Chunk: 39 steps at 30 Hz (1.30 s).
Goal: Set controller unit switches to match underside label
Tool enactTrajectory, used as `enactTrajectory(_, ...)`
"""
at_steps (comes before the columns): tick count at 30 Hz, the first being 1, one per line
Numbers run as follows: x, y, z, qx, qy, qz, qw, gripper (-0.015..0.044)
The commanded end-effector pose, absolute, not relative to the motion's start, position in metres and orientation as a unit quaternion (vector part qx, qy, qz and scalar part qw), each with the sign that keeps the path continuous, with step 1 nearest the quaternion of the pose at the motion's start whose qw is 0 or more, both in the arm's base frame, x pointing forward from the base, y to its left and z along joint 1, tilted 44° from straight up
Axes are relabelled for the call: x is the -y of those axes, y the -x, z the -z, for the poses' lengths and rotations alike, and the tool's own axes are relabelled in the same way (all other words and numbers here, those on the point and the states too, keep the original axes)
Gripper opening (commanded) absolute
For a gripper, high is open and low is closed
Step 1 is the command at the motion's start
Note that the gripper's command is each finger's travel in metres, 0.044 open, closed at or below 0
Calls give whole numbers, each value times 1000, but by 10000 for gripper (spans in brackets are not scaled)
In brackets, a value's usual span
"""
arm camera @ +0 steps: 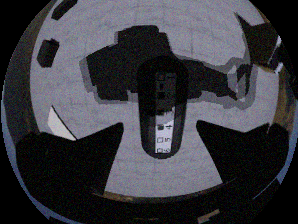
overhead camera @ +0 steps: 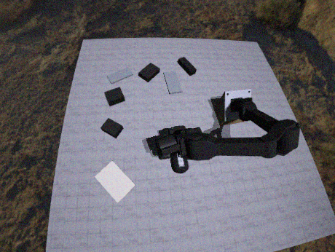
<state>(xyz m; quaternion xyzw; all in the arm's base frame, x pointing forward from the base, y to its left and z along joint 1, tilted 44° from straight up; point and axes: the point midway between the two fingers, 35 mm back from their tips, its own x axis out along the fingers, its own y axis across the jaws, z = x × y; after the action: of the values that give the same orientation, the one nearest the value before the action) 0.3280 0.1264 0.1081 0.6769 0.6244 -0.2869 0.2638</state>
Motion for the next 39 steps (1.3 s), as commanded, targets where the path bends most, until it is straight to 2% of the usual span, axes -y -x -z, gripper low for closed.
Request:
enactTrajectory(1,-124,-323,-107,-633,-672,281,262,440)
enactTrajectory(16,-124,-323,-107,-633,-672,281,262,440)
enactTrajectory(19,-123,-325,-109,-626,-676,306,238,361)
enactTrajectory(25,-116,-341,-123,-524,-677,516,23,204)
enactTrajectory(31,-107,-352,-139,-350,-606,691,-182,46)
enactTrajectory(33,-105,-353,-143,-305,-582,721,-221,0)
enactTrajectory(39,-105,-353,-143,-299,-579,724,-226,0)
